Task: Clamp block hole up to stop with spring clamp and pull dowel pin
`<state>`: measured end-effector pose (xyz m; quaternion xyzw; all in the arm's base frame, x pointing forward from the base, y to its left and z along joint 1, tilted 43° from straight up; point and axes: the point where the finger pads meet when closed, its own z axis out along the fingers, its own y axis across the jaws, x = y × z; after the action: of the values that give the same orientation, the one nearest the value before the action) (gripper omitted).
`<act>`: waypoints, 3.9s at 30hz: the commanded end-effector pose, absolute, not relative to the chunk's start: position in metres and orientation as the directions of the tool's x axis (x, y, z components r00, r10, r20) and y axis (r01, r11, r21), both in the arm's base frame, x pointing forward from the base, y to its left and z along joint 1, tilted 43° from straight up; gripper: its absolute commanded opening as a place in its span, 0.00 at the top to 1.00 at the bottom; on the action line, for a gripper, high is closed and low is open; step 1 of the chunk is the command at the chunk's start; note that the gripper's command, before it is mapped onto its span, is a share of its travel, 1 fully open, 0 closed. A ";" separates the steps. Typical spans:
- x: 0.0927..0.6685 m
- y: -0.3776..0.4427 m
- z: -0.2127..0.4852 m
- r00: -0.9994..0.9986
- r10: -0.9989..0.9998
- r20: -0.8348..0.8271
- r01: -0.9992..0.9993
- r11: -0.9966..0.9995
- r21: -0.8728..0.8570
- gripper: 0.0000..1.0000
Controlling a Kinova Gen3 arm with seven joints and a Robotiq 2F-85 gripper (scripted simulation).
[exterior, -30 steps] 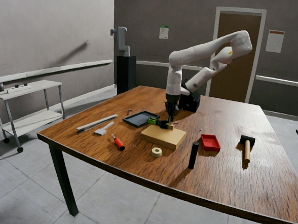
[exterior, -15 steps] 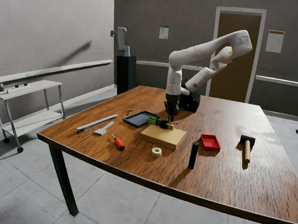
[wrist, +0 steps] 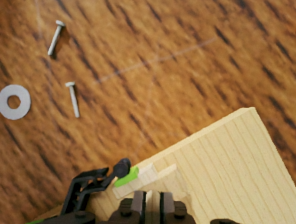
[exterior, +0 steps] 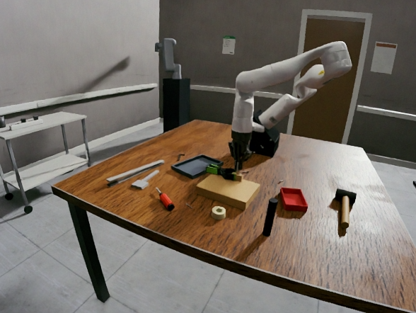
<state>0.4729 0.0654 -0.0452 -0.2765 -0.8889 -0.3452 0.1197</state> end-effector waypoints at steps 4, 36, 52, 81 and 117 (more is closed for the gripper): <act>0.473 0.065 -0.045 -0.841 0.385 0.379 0.540 0.625 0.564 0.90; 0.473 0.064 -0.044 -0.920 0.275 0.280 0.392 0.680 0.619 0.90; 0.473 0.064 -0.044 -0.948 0.220 0.229 0.317 0.700 0.640 0.90; 0.473 0.064 -0.044 -0.983 0.121 0.139 0.183 0.724 0.665 0.90; 0.474 0.064 -0.044 -1.000 -0.001 0.026 0.017 0.734 0.679 0.90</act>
<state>0.4729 0.0650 -0.0447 -0.0102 -0.9308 -0.3650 0.0157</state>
